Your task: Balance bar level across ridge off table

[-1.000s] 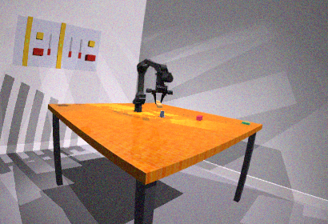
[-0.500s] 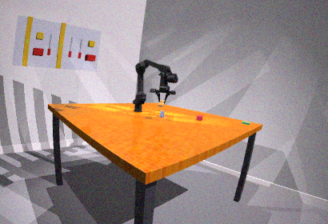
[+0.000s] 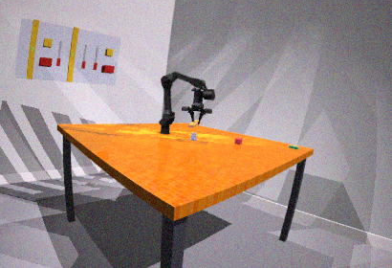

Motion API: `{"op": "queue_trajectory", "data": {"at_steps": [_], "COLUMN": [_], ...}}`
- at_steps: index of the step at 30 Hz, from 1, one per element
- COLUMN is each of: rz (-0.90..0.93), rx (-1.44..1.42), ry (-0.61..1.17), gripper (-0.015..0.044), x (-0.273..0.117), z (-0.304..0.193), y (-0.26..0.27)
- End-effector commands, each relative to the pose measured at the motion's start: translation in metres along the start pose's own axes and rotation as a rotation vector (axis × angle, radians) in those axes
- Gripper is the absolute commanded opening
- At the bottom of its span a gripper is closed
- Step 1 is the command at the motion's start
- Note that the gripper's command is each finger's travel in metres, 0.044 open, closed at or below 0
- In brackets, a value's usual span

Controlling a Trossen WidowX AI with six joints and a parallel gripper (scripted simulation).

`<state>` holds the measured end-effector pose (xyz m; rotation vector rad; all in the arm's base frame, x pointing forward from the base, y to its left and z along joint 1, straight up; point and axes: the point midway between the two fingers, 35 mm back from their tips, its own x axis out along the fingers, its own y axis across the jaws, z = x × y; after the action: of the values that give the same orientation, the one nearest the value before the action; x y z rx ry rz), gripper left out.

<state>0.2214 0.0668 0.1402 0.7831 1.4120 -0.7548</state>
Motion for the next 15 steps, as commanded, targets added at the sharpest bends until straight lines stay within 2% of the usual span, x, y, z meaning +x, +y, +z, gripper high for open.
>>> {"op": "queue_trajectory", "data": {"at_steps": [1, 15], "rz": [-0.002, -0.002], "rx": [0.005, 0.008], "ry": [0.001, 0.001], "gripper": [0.0, 0.0], "x": [0.005, 0.028], "z": [-0.002, -0.002], "y": [0.0, 0.001]}}
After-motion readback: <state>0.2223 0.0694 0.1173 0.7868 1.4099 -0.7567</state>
